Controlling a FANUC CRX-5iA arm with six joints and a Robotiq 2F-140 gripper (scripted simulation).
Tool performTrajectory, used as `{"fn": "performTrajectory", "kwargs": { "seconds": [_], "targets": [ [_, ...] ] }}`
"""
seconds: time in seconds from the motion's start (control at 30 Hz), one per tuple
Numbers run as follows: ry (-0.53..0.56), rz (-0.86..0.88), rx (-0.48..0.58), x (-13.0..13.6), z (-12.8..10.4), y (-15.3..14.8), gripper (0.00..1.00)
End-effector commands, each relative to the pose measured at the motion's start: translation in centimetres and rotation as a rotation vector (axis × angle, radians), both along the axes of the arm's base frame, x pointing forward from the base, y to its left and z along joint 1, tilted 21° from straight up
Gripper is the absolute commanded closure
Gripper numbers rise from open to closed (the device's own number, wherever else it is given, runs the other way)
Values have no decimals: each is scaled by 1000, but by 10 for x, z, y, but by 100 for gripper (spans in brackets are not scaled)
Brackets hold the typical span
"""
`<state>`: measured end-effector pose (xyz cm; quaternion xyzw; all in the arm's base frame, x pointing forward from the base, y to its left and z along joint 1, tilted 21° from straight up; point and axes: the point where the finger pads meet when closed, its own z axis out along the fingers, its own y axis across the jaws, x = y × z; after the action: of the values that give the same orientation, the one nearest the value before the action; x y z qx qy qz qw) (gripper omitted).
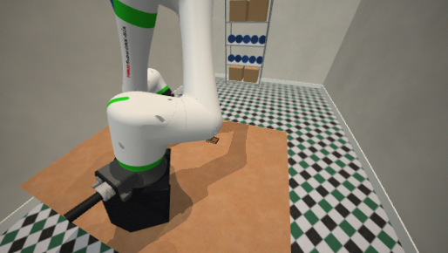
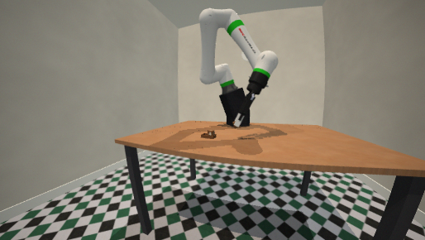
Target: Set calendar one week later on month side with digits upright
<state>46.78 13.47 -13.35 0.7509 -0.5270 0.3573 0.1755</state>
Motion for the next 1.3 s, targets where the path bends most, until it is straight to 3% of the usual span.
{"fn": "performTrajectory", "kwargs": {
  "seconds": [0.0, 0.1, 0.4, 0.67, 1.0, 1.27],
  "targets": [
    [50, 14, 113, 0, 0, -1, 83],
    [71, 26, 178, 0, 2, -1, 83],
    [92, 27, 212, 0, 4, -5, 83],
    [173, 55, 417, 2, 6, -6, 83],
    [186, 55, 437, 3, 8, -11, 83],
    [256, 62, 566, 2, 7, -17, 83]
  ]
}}
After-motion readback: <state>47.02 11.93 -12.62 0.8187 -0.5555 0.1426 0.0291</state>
